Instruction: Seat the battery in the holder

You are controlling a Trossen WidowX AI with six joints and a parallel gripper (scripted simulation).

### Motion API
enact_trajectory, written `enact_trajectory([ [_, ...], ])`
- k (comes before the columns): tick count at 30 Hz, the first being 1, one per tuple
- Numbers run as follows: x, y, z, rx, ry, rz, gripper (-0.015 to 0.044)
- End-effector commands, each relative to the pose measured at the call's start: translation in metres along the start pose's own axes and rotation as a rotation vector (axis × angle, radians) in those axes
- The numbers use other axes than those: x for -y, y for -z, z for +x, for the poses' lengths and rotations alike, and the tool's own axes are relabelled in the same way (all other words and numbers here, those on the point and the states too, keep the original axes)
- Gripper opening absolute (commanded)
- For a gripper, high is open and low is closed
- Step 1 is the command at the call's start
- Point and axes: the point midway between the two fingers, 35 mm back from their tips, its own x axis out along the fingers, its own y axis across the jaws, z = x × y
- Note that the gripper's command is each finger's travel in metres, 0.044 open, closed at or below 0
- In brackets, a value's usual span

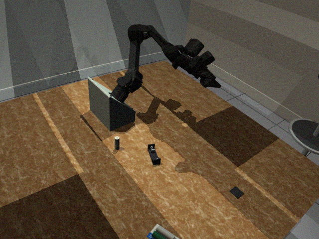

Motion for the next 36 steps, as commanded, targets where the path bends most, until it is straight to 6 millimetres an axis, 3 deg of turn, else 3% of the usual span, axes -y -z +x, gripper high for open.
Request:
enact_trajectory([
  [1,0.001,0.001,0.001,-0.006,0.002,-0.003,0.0374],
  [5,0.024,0.036,0.018,-0.140,0.044,-0.063,0.0269],
  [9,0.067,0.105,0.033,-0.416,0.089,-0.138,0.0164],
  [14,0.116,0.190,0.024,-0.748,0.083,-0.176,0.0033],
  [16,0.133,0.223,0.011,-0.880,0.060,-0.163,0.0000],
  [20,0.157,0.284,-0.026,-1.130,-0.021,-0.071,0.0000],
  [25,0.164,0.343,-0.087,-1.372,-0.183,0.159,0.0000],
  [29,0.155,0.372,-0.133,-1.466,-0.340,0.407,0.0000],
  [32,0.142,0.383,-0.161,-1.471,-0.456,0.606,0.0000],
  [36,0.139,0.385,-0.167,-1.465,-0.482,0.653,0.0000],
])
